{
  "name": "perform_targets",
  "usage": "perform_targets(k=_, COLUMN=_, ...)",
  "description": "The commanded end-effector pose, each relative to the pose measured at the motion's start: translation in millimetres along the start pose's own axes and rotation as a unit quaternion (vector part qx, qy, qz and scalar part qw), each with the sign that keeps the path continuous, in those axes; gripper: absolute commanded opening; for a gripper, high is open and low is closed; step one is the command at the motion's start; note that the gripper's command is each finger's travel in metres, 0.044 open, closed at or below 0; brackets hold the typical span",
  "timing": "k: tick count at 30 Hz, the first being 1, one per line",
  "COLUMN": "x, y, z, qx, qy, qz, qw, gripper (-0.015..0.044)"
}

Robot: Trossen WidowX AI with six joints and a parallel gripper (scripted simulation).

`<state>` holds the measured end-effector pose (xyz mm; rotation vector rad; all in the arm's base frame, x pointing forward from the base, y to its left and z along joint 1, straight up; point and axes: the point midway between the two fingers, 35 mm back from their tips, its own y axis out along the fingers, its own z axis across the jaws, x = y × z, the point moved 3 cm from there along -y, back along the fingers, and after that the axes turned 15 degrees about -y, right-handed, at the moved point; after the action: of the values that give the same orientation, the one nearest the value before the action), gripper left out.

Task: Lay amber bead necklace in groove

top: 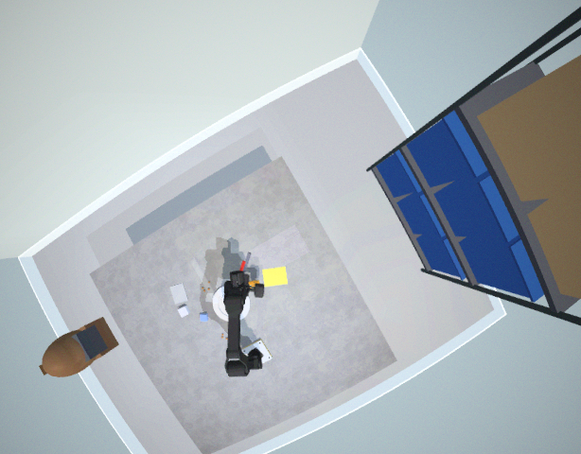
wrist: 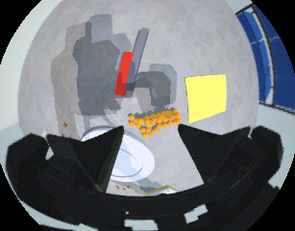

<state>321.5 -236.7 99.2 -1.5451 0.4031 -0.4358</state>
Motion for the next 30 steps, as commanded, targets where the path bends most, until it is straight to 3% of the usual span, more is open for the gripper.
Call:
perform_targets(k=1, x=0, y=-9, z=4, qx=0.004, qy=0.406, qz=-0.004, qw=0.914, gripper=0.038)
perform_targets(k=30, x=0, y=-3, z=4, qx=0.002, qy=0.441, qz=-0.006, qw=0.897, gripper=0.038)
